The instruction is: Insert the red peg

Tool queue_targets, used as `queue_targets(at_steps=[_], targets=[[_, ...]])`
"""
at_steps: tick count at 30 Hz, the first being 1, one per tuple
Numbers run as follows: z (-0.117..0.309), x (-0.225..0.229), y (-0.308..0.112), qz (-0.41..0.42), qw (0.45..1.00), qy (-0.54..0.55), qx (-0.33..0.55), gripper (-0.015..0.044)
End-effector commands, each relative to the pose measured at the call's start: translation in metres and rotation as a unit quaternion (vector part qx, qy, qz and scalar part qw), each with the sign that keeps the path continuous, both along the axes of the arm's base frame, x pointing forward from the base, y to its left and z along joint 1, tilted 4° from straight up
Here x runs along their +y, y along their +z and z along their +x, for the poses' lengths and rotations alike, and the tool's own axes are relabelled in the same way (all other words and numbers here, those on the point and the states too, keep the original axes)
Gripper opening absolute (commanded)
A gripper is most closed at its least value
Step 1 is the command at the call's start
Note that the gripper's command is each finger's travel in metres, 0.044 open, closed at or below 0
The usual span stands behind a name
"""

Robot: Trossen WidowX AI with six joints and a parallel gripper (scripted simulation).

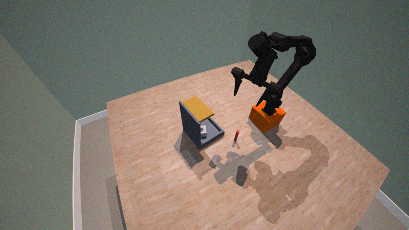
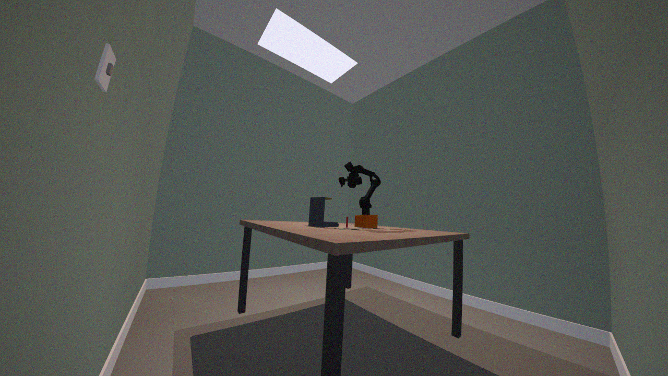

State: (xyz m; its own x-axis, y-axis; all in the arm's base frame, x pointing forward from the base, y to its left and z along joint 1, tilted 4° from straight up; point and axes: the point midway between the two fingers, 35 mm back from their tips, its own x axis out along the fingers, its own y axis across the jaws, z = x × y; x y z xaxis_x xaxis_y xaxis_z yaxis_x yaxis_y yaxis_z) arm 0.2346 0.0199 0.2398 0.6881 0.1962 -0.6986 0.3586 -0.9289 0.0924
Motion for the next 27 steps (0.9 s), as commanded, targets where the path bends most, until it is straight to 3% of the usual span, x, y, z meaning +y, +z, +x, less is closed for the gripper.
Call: queue_targets(at_steps=[1, 27], targets=[[0.004, -0.001, -0.011, 0.004, 1.0, -0.005, 0.004, 0.044], [0.024, -0.011, -0.112, 0.003, 1.0, -0.004, 0.003, 0.044]])
